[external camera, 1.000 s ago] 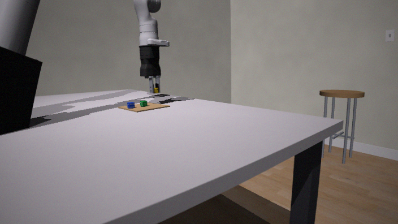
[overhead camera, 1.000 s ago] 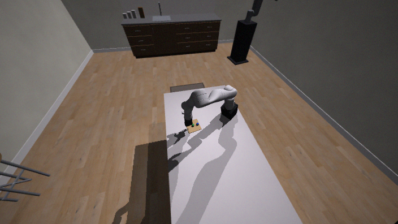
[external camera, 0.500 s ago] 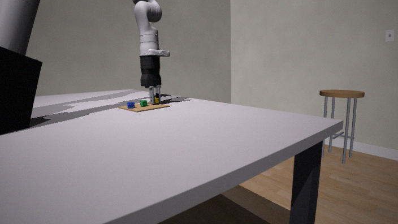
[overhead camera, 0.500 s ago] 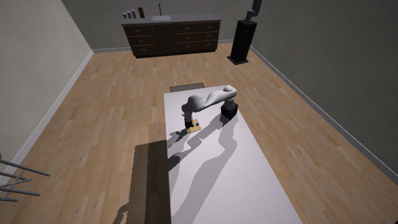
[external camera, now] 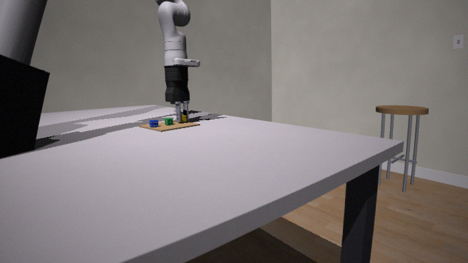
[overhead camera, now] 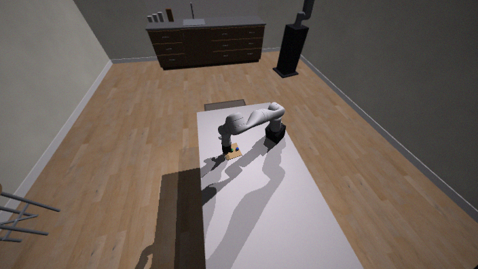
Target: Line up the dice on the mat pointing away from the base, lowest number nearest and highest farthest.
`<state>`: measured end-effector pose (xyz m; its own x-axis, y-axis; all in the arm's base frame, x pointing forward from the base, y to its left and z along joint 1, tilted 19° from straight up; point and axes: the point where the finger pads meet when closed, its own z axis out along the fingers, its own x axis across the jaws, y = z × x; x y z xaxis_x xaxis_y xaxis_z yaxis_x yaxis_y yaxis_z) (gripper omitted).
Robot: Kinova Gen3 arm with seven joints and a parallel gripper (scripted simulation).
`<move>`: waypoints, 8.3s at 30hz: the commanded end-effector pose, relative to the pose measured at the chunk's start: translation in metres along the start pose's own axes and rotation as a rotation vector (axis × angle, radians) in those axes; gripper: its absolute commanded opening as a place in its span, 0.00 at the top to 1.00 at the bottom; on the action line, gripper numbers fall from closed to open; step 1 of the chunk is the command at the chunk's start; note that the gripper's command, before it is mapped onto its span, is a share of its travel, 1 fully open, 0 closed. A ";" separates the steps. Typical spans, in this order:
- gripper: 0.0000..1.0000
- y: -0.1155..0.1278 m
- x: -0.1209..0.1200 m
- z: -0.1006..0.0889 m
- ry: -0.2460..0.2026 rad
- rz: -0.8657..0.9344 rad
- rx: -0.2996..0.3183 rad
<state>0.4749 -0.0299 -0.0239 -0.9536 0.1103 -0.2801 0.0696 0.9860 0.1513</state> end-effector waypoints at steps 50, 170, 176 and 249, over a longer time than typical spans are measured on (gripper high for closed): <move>0.60 0.000 -0.001 -0.001 -0.001 0.001 0.000; 0.30 0.000 -0.001 -0.085 -0.001 0.001 0.000; 0.30 0.000 -0.001 -0.087 -0.001 0.001 0.000; 0.00 0.000 -0.001 -0.173 -0.001 0.001 0.000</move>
<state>0.4250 -0.0517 0.1394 -0.9536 0.1107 -0.2801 0.0701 0.9860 0.1512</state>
